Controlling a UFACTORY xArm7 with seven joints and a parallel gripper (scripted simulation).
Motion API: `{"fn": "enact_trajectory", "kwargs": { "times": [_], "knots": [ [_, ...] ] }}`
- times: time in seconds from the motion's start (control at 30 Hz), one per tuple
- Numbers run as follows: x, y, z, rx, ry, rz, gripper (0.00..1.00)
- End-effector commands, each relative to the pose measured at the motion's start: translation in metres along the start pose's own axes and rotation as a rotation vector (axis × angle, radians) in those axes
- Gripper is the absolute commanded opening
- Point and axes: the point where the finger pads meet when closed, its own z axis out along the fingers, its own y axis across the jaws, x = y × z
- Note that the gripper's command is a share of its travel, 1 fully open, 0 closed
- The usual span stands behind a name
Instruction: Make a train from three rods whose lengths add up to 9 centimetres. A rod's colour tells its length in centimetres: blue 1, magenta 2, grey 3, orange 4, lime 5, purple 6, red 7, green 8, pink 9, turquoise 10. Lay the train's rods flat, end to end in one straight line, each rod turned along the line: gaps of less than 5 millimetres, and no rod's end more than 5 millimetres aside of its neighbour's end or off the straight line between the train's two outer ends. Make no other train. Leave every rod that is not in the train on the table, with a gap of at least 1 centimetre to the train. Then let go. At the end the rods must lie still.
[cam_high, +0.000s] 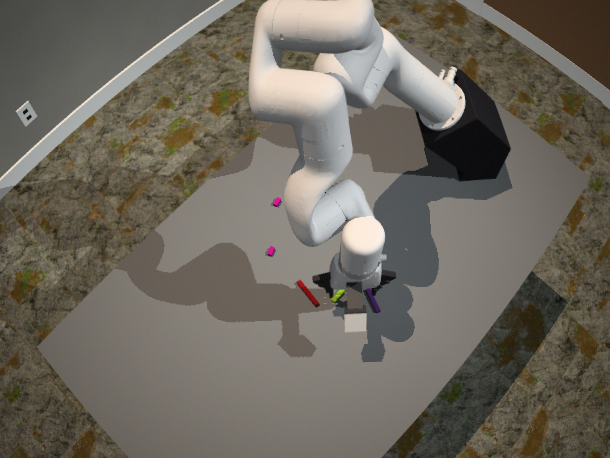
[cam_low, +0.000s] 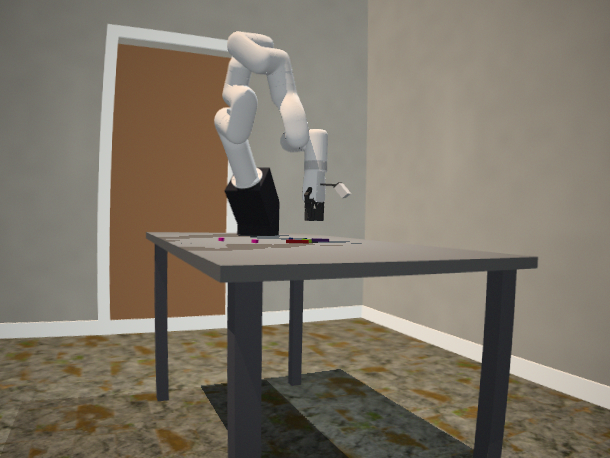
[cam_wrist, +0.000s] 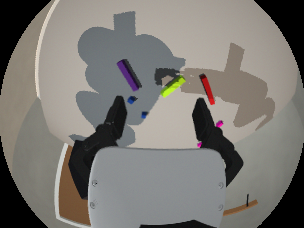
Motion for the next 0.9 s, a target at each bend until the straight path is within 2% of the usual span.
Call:
{"fn": "enact_trajectory", "kwargs": {
  "times": [0.0, 0.23, 0.3, 0.73, 0.8, 0.87],
  "knots": [
    [0.001, 0.0, -0.001, 0.0, 0.003, -0.001, 1.0],
    [-0.002, -0.006, -0.001, 0.003, 0.001, 0.054, 1.0],
    [-0.011, -0.018, -0.002, 0.007, -0.002, 0.193, 1.0],
    [-0.036, -0.045, -0.006, 0.007, -0.004, 0.569, 1.0],
    [-0.036, -0.045, -0.006, 0.007, -0.004, 0.569, 1.0],
    [-0.043, -0.05, -0.007, 0.004, -0.002, 0.678, 1.0]
  ]
}}
